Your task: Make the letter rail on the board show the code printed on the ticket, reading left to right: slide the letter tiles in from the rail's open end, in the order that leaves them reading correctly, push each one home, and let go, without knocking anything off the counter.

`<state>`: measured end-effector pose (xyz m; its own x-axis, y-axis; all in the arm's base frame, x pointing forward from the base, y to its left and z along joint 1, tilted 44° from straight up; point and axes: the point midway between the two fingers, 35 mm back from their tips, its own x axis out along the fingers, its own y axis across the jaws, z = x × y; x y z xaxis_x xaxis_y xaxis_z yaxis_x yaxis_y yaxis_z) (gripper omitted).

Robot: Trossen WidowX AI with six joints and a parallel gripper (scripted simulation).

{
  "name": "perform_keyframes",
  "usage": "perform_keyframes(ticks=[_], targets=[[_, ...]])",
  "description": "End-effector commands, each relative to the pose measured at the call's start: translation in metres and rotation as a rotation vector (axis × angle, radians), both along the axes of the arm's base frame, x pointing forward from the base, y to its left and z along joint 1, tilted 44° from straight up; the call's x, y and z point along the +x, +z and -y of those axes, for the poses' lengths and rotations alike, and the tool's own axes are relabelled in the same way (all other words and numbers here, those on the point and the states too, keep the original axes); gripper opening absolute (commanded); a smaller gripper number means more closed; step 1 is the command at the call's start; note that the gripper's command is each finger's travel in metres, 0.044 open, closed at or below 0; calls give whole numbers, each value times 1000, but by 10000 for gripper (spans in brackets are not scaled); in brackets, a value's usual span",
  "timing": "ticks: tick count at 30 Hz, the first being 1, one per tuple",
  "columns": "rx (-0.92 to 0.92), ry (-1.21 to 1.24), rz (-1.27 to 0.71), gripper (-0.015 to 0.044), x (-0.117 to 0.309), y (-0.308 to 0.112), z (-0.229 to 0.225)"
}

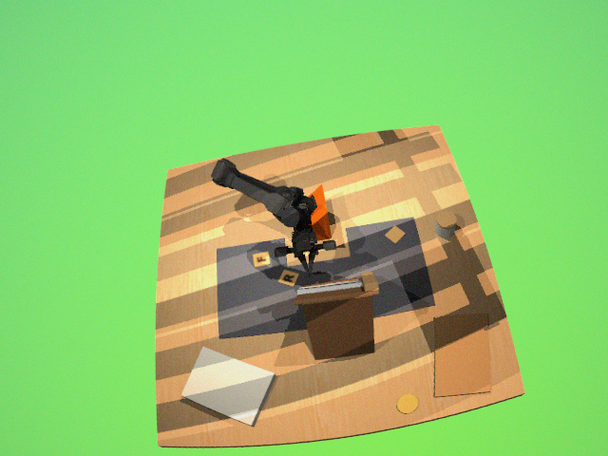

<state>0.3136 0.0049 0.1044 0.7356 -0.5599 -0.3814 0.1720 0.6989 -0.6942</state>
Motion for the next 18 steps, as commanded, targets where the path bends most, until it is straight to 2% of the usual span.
perform_keyframes(ticks=[1,10,18], targets=[[9,-8,-18,0,3,0,-1],[109,-187,-271,0,25,2,0],[129,-463,-460,0,20,29,26]])
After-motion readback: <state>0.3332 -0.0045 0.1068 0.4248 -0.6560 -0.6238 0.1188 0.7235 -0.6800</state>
